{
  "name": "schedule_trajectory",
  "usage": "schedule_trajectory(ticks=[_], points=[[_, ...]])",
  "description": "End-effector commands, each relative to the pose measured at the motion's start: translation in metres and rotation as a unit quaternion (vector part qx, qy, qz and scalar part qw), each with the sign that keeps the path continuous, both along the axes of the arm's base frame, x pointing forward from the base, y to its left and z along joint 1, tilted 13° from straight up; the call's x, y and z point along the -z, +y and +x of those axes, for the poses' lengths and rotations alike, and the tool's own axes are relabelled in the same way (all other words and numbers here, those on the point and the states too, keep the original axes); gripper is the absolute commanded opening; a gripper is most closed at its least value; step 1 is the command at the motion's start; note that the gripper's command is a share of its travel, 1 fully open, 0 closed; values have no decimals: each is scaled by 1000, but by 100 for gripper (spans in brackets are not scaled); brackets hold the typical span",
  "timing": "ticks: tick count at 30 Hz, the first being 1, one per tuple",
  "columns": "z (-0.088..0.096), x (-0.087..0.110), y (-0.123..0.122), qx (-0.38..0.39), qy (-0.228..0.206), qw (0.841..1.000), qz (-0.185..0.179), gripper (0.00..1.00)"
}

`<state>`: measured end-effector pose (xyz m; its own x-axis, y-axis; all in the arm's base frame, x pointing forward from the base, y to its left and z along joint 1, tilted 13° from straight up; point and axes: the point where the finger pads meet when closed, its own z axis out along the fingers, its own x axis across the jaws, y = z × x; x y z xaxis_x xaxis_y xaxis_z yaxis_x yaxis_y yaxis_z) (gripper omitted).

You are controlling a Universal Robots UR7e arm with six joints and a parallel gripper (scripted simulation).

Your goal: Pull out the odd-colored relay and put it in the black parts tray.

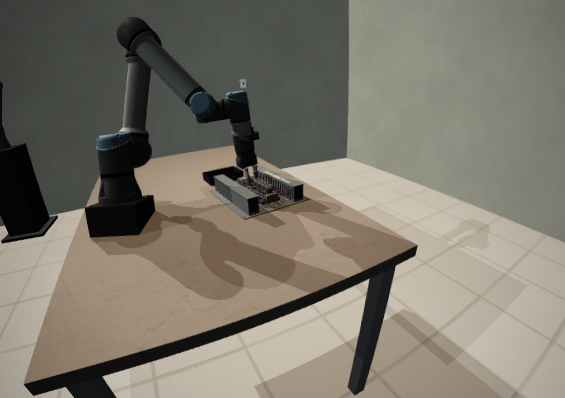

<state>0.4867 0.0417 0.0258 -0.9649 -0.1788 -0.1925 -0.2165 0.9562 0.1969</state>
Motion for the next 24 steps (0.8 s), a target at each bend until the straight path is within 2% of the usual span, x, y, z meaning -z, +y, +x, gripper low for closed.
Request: schedule_trajectory(ticks=[1,24], points=[[1,1,0,-3,13,1000,-3,0],[2,1,1,-5,28,1000,-6,0]])
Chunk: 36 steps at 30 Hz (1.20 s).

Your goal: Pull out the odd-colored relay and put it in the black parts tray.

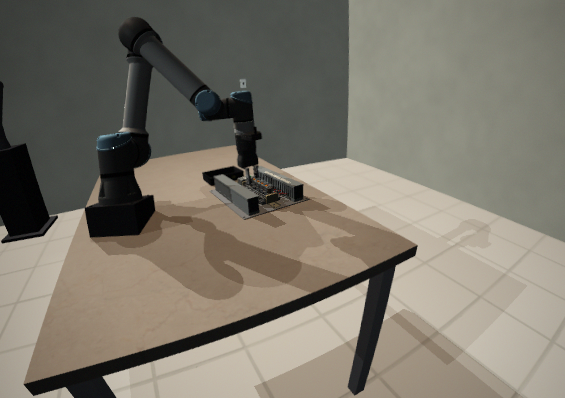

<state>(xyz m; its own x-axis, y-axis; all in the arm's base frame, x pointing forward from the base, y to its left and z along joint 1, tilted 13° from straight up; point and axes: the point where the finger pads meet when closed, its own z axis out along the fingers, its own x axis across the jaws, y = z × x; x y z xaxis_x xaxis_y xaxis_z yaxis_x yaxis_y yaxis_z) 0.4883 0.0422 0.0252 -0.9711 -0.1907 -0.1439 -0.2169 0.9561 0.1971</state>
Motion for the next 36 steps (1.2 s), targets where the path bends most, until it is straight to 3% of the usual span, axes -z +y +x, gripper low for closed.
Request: schedule_trajectory(ticks=[1,36], points=[[0,0,0,0,4,1000,-1,0],[2,0,0,-6,31,999,-7,0]])
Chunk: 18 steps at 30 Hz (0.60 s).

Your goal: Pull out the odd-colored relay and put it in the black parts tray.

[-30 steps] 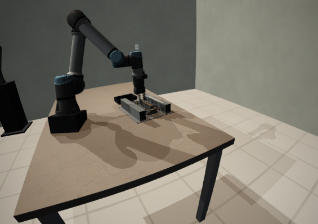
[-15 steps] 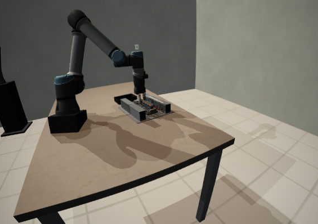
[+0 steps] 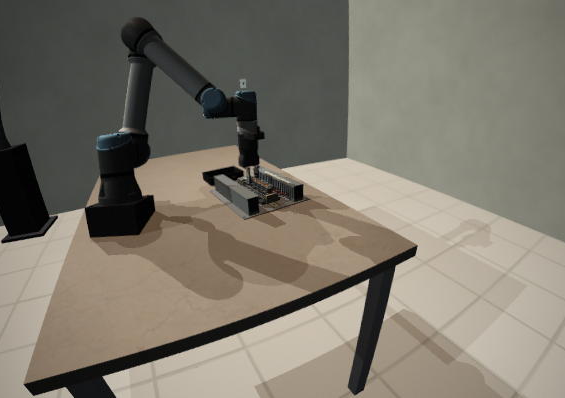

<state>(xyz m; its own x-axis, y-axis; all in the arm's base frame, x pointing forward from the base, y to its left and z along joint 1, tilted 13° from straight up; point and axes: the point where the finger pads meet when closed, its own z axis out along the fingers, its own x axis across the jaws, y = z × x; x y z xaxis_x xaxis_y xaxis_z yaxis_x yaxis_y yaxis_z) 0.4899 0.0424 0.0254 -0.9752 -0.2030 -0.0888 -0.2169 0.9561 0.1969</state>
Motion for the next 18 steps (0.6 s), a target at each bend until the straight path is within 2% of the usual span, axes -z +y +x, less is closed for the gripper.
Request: schedule_trajectory(ticks=[1,18], points=[[0,1,0,-1,4,1000,-1,0],[1,0,0,-3,17,1000,-4,0]])
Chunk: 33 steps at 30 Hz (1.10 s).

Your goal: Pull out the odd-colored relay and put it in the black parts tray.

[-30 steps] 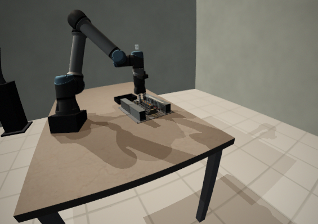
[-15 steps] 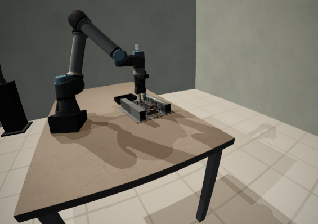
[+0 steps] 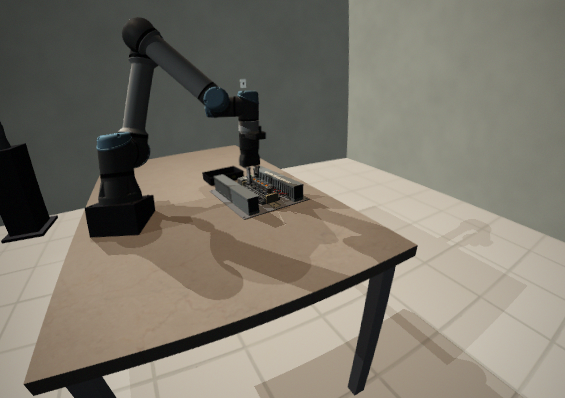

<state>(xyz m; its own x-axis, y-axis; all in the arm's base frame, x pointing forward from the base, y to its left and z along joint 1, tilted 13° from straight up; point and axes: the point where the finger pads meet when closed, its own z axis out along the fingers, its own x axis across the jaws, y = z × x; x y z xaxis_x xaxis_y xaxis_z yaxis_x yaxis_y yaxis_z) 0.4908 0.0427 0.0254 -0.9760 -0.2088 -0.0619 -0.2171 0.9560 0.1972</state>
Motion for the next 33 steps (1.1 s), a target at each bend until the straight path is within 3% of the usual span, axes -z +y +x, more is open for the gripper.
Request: schedule_trajectory(ticks=[1,33], points=[[0,0,0,-1,4,1000,-1,0],[2,0,0,-5,28,1000,-7,0]])
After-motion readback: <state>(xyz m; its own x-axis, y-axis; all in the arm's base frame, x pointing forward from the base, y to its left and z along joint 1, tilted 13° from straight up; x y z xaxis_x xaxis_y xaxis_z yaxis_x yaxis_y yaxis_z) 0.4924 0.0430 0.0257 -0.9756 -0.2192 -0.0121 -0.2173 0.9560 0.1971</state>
